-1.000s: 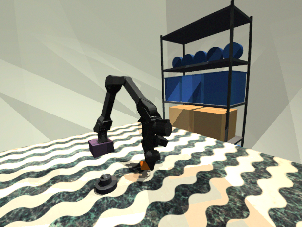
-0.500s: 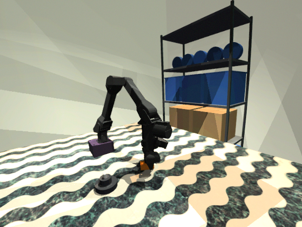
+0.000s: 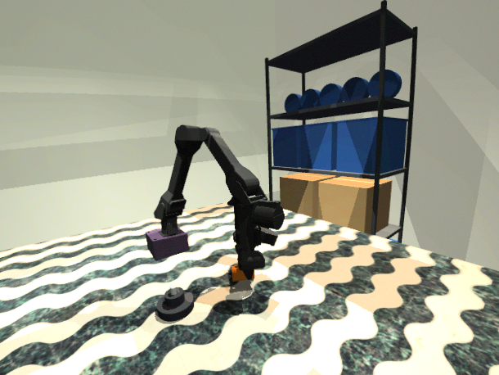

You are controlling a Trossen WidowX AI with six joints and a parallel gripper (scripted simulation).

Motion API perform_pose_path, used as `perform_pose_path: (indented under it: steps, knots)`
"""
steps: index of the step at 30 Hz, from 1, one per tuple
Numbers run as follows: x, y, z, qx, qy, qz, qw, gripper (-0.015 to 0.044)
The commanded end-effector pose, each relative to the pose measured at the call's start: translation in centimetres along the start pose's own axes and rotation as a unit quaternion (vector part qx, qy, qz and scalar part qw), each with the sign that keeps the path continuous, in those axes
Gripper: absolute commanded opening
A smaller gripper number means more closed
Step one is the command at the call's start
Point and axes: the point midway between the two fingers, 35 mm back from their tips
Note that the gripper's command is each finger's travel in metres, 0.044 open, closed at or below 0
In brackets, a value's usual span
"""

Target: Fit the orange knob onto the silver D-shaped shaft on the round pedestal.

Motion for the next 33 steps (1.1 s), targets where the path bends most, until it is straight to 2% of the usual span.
perform_pose_path:
  steps: [1,33]
  knots:
    - [0.0,0.0,0.1,0.0,0.0,0.003,1.0,0.018]
    - [2.4,0.4,-1.3,0.042,-0.206,0.0,0.978,0.018]
Point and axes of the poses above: the point midway between the two fingers, 35 mm back from their tips, its own z axis out along the fingers, its own y axis across the jaws, x = y × z, and after that the axes turned 11 degrees about -z, right-handed
